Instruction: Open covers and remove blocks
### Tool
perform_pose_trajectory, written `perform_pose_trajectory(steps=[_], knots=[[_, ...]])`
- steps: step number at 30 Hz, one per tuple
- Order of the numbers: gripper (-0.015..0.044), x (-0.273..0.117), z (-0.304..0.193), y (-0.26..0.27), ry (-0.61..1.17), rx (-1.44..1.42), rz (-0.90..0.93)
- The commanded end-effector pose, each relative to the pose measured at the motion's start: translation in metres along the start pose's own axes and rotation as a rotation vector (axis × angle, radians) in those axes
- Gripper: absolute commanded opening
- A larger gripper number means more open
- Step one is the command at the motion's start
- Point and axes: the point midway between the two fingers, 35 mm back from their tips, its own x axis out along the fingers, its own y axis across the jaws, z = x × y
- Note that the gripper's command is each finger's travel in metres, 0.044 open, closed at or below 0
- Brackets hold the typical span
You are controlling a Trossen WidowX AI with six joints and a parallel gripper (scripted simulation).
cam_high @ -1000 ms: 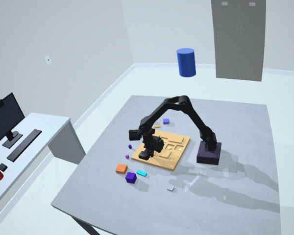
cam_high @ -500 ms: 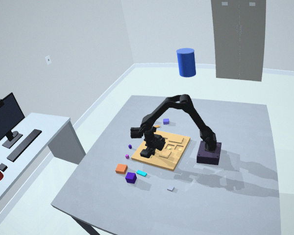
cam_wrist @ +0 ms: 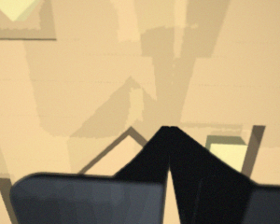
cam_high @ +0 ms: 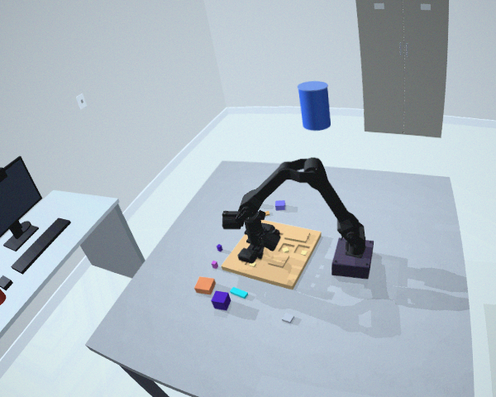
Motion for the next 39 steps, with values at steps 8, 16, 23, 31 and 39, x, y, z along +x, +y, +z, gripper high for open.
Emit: perform_pose_trajectory(steps=[8, 16, 23, 31, 39], knots=[[0.0, -0.001, -0.005, 0.011, 0.006, -0.003, 0.002], [0.0, -0.001, -0.01, 0.021, 0.006, -0.003, 0.003], [0.0, -0.001, -0.014, 0.025, 0.006, -0.003, 0.004], [0.0, -0.002, -0.021, 0.033, 0.007, -0.003, 0.004], [0.0, -0.002, -0.026, 0.038, 0.007, -0.003, 0.005]])
